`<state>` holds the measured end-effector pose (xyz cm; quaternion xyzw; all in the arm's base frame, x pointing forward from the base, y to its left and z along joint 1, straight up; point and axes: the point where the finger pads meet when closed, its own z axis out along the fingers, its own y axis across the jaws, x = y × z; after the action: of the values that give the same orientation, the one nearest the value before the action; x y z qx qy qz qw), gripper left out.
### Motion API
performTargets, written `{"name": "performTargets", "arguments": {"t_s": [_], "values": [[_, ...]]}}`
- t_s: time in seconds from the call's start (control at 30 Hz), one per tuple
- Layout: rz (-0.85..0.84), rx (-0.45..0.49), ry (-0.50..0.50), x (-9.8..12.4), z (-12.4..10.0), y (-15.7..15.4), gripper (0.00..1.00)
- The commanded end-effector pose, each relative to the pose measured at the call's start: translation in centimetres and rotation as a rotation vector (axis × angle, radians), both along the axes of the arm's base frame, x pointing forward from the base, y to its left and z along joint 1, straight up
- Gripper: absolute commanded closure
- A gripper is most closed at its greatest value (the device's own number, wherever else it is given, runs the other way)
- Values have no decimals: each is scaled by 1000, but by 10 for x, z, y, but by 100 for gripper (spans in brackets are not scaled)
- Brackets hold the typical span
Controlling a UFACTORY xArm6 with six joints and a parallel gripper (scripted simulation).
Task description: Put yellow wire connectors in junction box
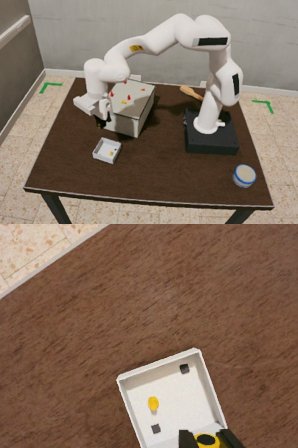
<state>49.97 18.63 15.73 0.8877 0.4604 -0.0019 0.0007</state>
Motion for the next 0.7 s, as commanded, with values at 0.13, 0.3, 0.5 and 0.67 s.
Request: {"name": "performTargets", "arguments": {"t_s": [0.13, 0.3, 0.5, 0.67], "values": [[0, 2, -5, 1, 2, 1, 97], [0, 2, -5, 1, -3, 1, 97], [0, 2, -5, 1, -28, 1, 97], [0, 2, -5, 2, -49, 1, 97]]}}
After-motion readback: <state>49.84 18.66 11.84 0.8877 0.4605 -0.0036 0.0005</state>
